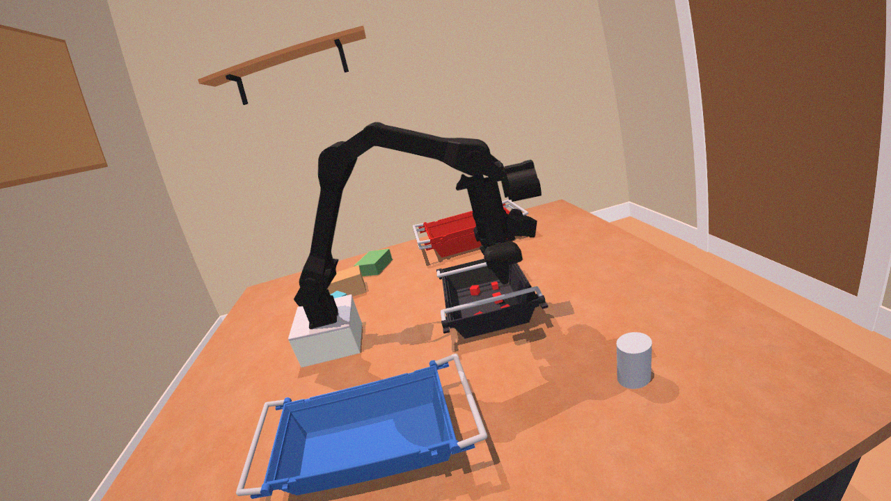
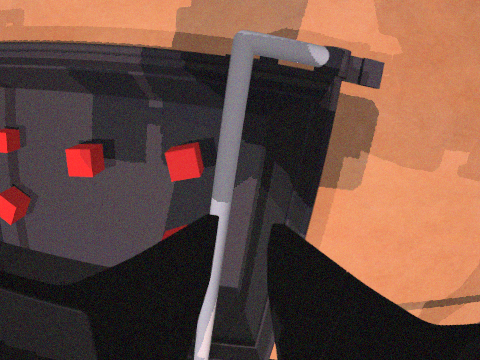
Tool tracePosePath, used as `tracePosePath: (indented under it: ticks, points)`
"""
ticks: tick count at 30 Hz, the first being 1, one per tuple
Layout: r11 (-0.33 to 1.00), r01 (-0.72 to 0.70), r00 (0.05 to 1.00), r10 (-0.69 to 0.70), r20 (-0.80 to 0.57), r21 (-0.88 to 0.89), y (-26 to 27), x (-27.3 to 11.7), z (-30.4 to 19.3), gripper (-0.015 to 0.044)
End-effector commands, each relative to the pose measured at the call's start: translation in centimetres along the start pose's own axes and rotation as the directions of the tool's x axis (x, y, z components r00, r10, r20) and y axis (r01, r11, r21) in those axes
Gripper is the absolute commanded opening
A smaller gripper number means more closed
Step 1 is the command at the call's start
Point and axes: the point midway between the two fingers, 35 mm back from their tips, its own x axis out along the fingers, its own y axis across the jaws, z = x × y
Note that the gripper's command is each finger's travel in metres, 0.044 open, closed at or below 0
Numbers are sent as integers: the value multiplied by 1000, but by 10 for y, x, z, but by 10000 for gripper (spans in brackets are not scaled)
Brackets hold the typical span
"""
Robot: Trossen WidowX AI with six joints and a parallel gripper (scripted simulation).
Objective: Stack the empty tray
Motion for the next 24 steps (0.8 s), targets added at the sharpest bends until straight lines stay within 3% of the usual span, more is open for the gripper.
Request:
tracePosePath:
  ticks: [1, 19, 22, 24]
  points:
    - [1000, -2, 1000, 2, -11, -1, 0, 4, -1, 86]
    - [1000, -2, 1000, 2, -11, -1, 0, 4, -1, 86]
    - [1000, -2, 1000, 2, -11, -1, 0, 4, -1, 8]
    - [1000, -2, 1000, 2, -11, -1, 0, 4, -1, 0]
